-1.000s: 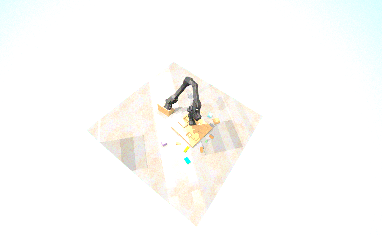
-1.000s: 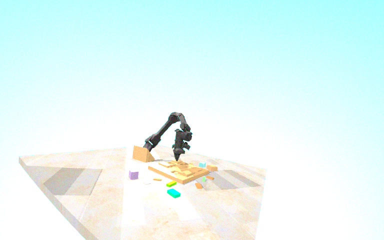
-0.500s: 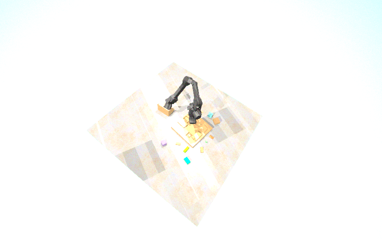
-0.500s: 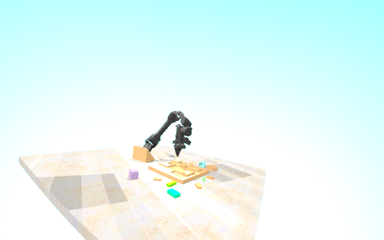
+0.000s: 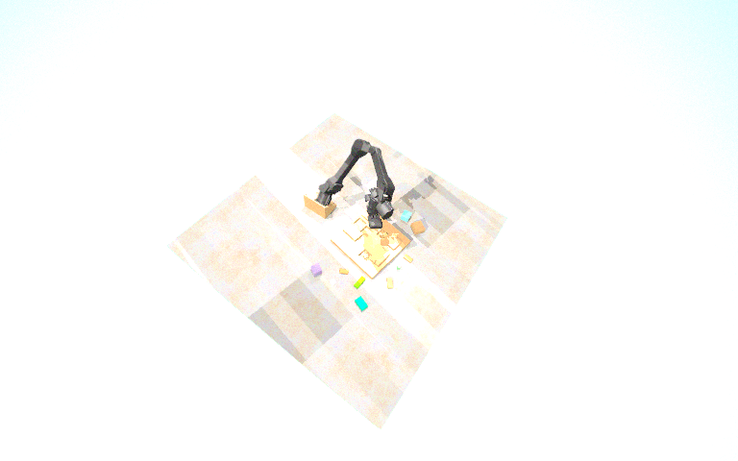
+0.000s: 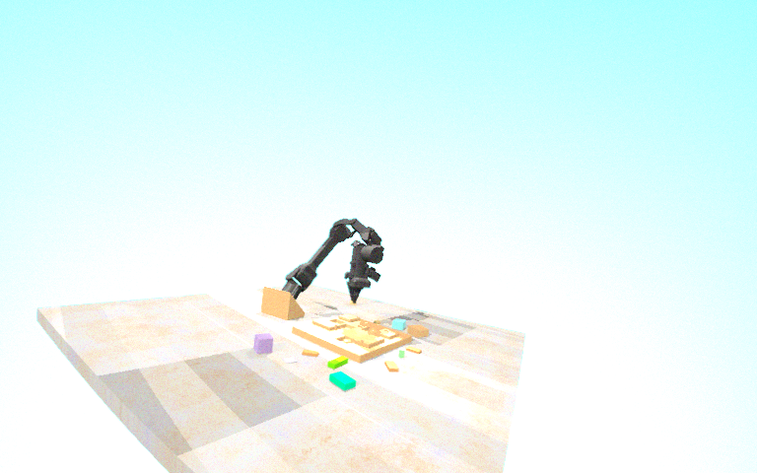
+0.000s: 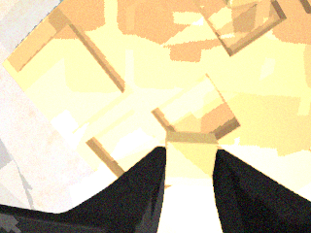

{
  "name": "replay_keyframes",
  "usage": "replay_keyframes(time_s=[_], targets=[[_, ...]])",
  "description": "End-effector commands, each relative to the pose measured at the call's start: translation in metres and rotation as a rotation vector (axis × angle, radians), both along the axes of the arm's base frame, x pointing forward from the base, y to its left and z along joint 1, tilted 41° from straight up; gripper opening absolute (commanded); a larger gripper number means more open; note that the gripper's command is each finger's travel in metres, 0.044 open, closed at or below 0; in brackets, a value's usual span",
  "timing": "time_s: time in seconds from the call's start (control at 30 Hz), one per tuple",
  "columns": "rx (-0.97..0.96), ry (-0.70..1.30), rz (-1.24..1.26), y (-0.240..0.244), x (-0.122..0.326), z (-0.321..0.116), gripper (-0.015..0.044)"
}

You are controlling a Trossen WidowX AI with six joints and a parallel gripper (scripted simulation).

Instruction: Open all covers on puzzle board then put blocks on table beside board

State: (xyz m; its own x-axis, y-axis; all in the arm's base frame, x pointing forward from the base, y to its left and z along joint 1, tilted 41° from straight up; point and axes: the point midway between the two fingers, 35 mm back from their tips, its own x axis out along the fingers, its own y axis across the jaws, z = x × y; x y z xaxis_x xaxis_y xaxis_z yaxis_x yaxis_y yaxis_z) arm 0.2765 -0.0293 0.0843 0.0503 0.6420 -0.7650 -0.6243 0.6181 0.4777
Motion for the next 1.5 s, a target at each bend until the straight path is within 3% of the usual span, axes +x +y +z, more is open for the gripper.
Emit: replay_keyframes(time_s=[0.0,1.47], targets=[[-0.008,-0.007,-0.001,0.011,0.004,0.013,0.008],[0.012,-0.013,-0.001,0.135,-0.022,0.119,0.008]])
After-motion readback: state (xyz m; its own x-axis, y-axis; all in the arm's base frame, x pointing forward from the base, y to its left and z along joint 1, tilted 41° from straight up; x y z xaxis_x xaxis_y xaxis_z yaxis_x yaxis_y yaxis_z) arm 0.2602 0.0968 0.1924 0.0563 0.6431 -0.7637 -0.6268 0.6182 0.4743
